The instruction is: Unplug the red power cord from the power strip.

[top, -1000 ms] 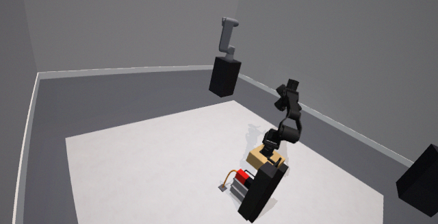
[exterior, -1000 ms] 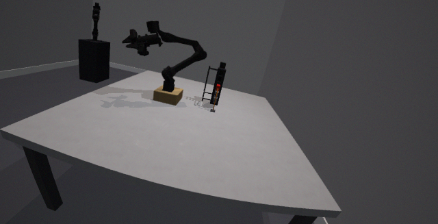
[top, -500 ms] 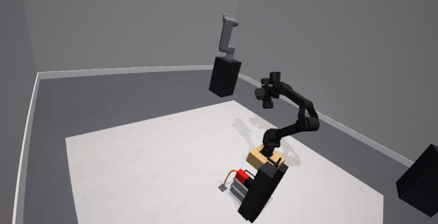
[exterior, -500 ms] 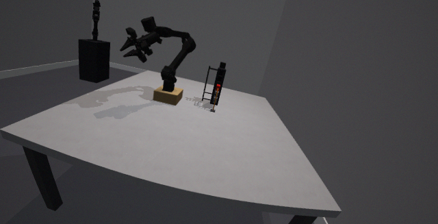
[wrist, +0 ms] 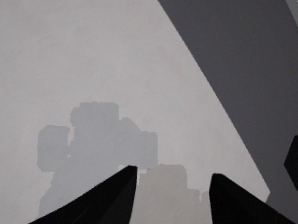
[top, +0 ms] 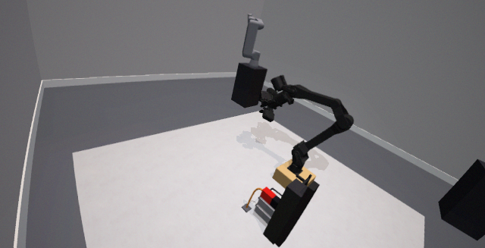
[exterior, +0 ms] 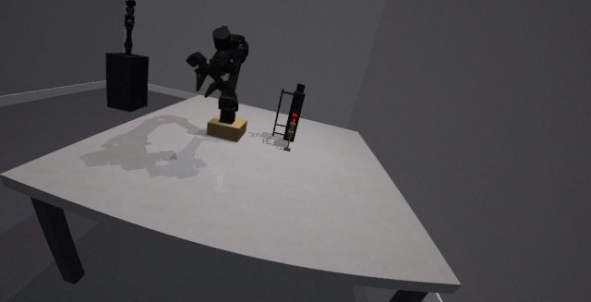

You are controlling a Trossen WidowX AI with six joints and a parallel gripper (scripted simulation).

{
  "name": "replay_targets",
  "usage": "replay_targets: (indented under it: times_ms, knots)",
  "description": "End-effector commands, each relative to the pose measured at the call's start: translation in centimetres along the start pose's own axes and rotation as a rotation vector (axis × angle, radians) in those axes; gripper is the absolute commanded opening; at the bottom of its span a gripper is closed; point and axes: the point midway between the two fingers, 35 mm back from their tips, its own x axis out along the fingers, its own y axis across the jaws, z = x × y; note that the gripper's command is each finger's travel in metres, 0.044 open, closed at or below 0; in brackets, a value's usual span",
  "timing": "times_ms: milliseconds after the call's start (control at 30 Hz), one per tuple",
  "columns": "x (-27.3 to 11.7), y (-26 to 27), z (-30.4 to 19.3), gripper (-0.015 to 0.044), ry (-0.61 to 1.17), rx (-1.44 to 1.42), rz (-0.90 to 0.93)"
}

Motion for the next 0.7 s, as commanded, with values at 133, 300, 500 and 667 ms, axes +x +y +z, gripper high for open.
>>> replay_targets:
  times_ms: [133,300,500,667]
  knots:
    - [-0.3,8.1,7.0,0.016,-0.044,0.213,0.27]
    - [-1.9,14.7,10.4,0.016,0.021,0.353,0.443]
    - [-4.4,20.8,12.3,0.016,0.15,0.482,0.554]
    - [-6.9,25.8,12.8,0.016,0.278,0.573,0.597]
